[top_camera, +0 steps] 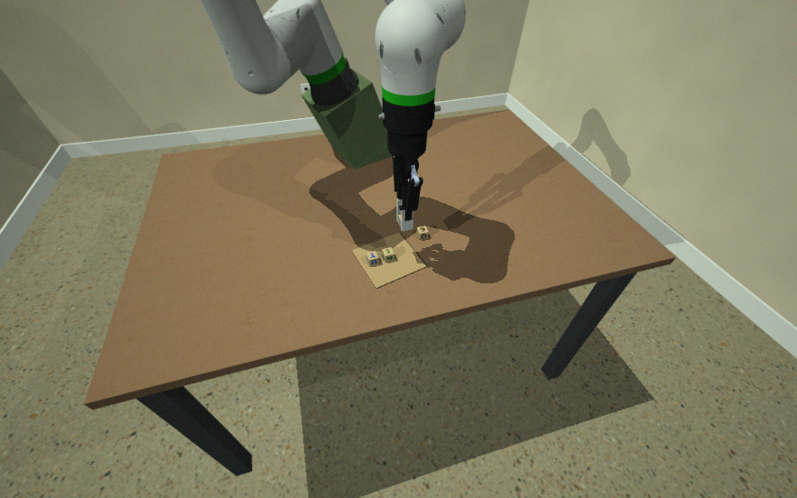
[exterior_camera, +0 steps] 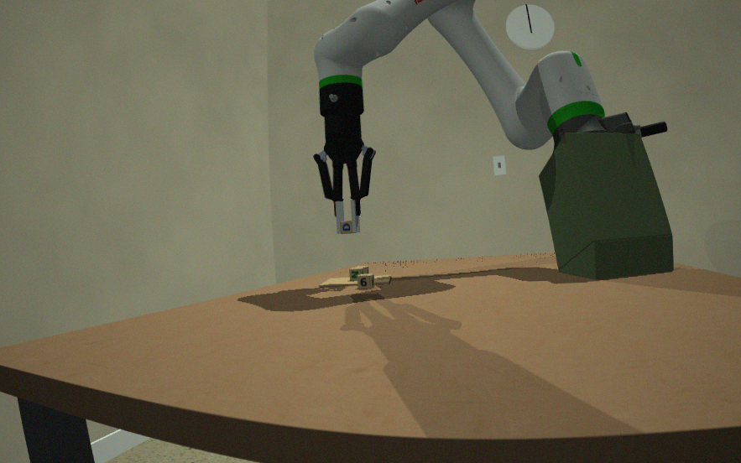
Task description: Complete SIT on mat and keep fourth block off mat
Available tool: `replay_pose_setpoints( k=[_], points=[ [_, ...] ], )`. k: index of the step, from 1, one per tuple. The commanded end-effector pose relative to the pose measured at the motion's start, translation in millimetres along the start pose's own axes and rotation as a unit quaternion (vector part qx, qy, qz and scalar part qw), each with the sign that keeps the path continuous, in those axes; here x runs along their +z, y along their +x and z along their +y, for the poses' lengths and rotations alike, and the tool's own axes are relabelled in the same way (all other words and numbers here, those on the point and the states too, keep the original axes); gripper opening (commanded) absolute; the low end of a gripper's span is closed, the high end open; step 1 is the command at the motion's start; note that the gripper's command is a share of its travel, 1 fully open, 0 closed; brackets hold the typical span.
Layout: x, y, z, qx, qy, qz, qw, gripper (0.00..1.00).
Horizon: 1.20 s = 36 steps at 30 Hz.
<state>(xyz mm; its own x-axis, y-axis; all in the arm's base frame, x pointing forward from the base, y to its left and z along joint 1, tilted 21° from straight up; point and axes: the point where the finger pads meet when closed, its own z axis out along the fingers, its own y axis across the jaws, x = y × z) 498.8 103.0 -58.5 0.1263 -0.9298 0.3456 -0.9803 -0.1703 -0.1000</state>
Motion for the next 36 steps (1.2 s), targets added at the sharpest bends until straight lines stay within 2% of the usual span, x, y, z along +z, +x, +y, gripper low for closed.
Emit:
replay_pose_setpoints(
  k=[1, 19, 26, 28, 36],
  points=[
    [0, 2, -1, -0.010, -0.002, -0.001, 1.000, 0.13],
    [5, 2, -1, -0.010, -0.002, -0.002, 1.000, 0.13],
    [30, 2, -1, -0.010, -0.002, -0.002, 1.000, 0.13],
    [30, 2, -1, -0.010, -0.002, -0.002, 1.000, 0.13],
    [69, 2, -1, -0.010, -0.002, -0.002, 1.000, 0.13]
  ],
)
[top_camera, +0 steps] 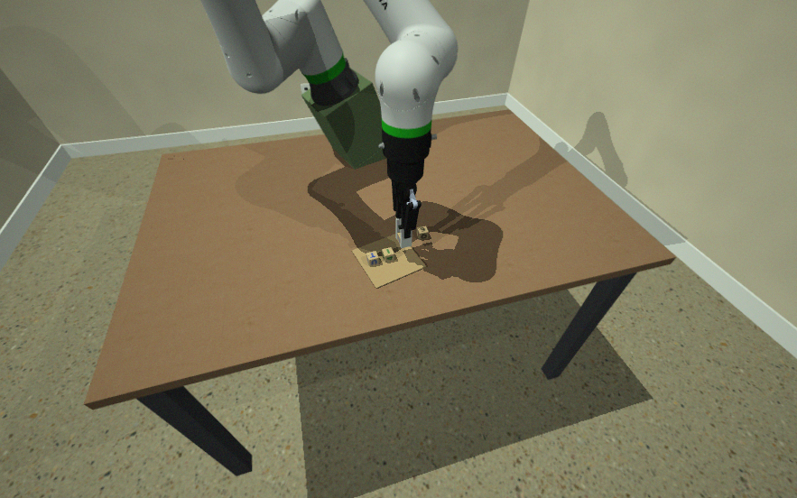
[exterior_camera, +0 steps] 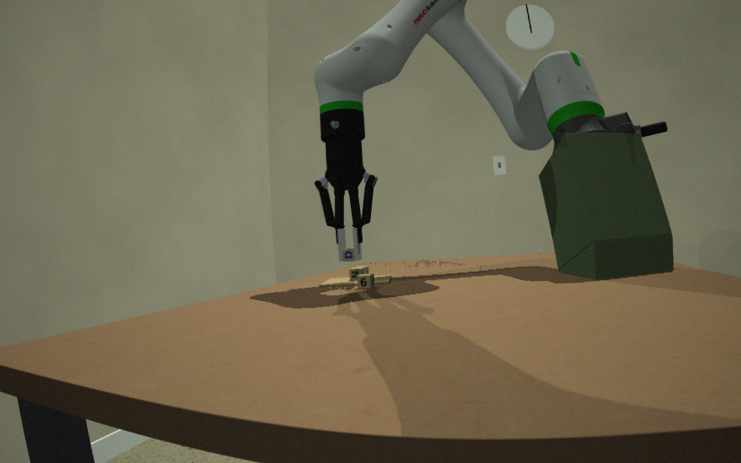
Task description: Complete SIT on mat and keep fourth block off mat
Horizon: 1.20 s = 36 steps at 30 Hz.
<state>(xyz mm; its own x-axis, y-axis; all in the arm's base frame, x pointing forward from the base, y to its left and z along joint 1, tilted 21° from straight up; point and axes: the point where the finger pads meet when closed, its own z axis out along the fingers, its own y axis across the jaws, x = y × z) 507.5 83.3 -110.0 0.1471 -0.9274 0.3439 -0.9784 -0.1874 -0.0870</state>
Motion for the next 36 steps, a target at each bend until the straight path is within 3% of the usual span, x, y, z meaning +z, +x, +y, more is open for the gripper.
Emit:
replay_pose_setpoints(
  k=[1, 12, 36],
  points=[
    [17, 0, -1, 0.000, 0.001, 0.000, 1.000, 0.13],
    [39, 0, -1, 0.000, 0.001, 0.000, 1.000, 0.13],
    [41, 0, -1, 0.000, 0.001, 0.000, 1.000, 0.13]
  ],
)
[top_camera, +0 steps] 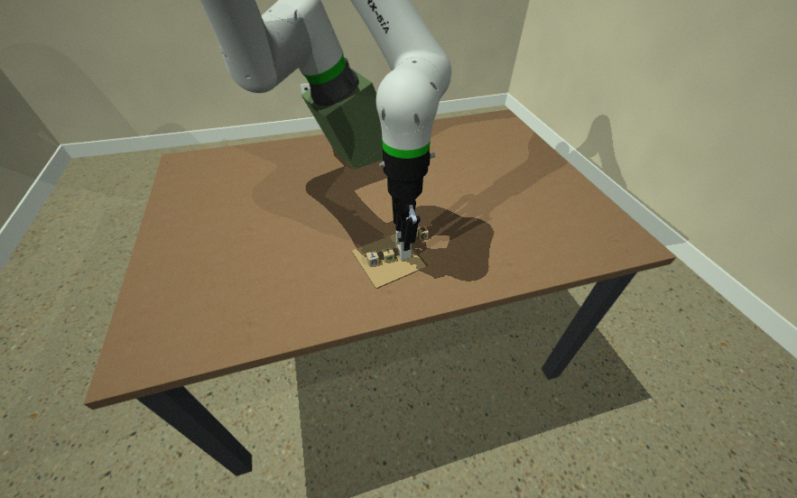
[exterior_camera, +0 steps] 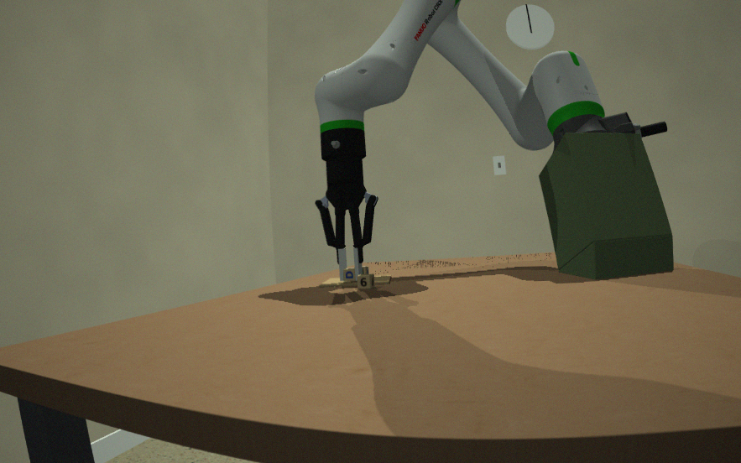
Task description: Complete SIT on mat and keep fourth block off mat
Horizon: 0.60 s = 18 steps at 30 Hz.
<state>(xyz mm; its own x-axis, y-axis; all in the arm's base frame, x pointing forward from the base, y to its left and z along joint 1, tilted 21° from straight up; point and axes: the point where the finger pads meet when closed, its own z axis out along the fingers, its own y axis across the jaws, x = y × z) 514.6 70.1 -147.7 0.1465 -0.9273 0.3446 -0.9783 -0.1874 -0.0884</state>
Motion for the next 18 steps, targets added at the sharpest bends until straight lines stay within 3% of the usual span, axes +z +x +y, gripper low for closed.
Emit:
replay_pose_setpoints(
  k=[1, 18],
  points=[
    [0.7, -0.1, -0.2, 0.000, 0.000, 0.000, 1.000, 0.13],
    [2.9, -0.1, -0.2, 0.000, 0.000, 0.000, 1.000, 0.13]
  ],
)
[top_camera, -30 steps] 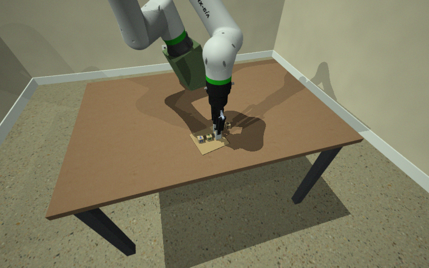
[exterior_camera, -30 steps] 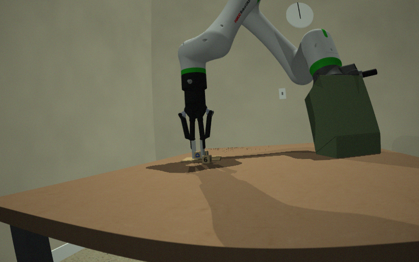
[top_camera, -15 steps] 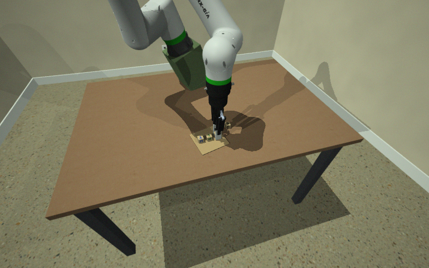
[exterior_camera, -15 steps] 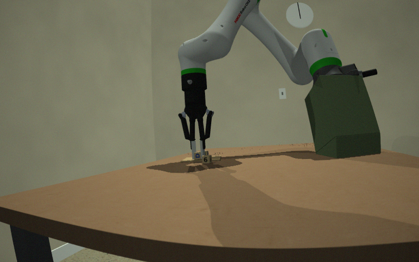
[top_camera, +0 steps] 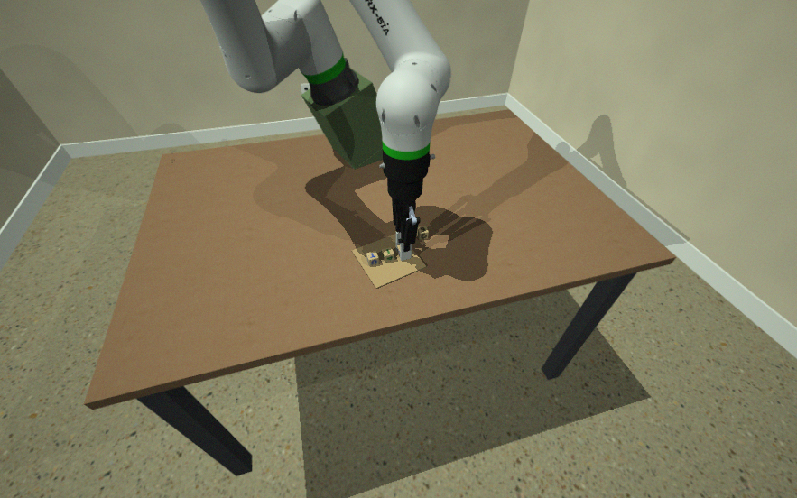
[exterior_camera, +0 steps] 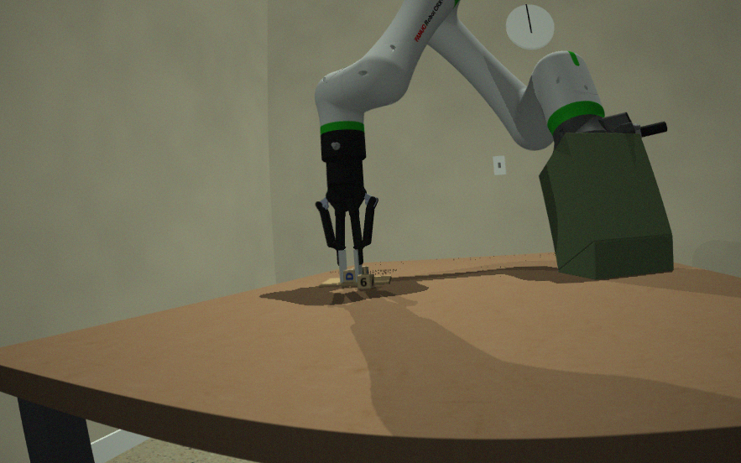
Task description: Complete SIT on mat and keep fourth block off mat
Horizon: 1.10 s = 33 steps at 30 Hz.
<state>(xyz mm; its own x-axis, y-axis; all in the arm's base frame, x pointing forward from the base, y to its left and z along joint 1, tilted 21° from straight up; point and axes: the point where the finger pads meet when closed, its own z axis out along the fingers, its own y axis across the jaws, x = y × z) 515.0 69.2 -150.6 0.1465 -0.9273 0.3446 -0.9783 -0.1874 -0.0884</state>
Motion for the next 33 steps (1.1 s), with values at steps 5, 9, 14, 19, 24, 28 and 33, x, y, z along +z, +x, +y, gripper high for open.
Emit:
replay_pose_setpoints(
  k=[5, 9, 14, 19, 24, 28, 33],
  points=[
    [-0.1, -0.1, -0.2, 0.000, 0.000, 0.000, 1.000, 0.13],
    [-0.1, -0.1, -0.2, 0.000, 0.000, 0.000, 1.000, 0.13],
    [-0.1, -0.1, -0.2, 0.000, 0.000, 0.000, 1.000, 0.13],
    [-0.1, -0.1, -0.2, 0.000, 0.000, 0.000, 1.000, 0.13],
    [-0.1, -0.1, -0.2, 0.000, 0.000, 0.000, 1.000, 0.13],
    [-0.1, -0.1, -0.2, 0.000, 0.000, 0.000, 1.000, 0.13],
    [-0.1, -0.1, -0.2, 0.000, 0.000, 0.000, 1.000, 0.15]
  ],
)
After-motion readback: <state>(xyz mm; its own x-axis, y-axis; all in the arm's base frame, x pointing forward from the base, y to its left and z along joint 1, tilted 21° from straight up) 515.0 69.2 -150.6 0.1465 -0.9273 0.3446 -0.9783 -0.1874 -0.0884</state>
